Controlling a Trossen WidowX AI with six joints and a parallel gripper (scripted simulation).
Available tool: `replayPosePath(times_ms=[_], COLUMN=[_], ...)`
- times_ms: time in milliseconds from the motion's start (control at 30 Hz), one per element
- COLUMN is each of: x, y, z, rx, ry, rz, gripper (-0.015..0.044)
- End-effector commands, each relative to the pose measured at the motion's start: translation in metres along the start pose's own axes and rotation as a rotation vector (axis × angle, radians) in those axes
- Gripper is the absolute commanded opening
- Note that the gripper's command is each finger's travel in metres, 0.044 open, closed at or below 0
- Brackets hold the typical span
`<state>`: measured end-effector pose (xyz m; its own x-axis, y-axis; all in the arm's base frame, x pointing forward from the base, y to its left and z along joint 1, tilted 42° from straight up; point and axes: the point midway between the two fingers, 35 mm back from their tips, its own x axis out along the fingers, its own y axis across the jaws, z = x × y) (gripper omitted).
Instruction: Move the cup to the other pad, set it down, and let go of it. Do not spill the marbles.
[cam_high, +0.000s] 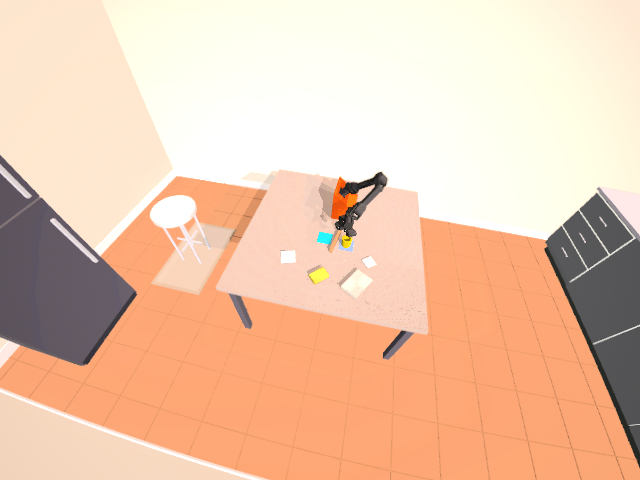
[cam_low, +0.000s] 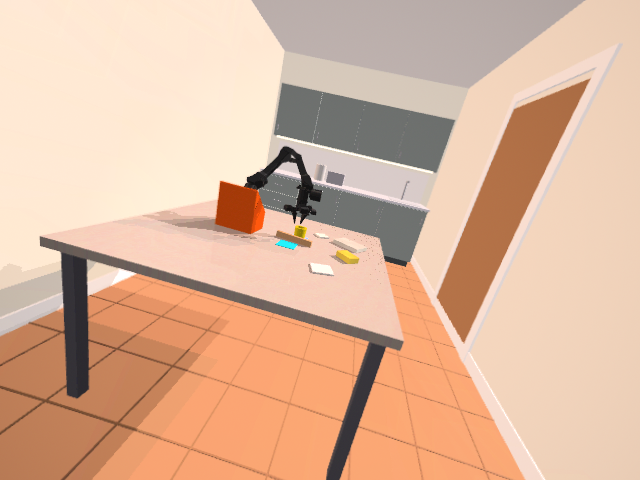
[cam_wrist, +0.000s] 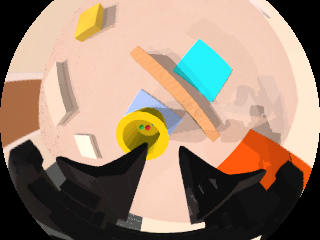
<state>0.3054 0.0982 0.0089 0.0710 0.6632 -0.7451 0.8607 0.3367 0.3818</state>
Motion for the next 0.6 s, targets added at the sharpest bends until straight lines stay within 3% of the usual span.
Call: replayPosePath(times_ms=[0,567], x=[0.008,0.036], y=[0.000,0.000], z=[-0.001,-0.002], rx=[0.004,0.004], ry=[0.006,0.007], rz=[-0.003,-0.003], gripper=[0.0167,0.0167])
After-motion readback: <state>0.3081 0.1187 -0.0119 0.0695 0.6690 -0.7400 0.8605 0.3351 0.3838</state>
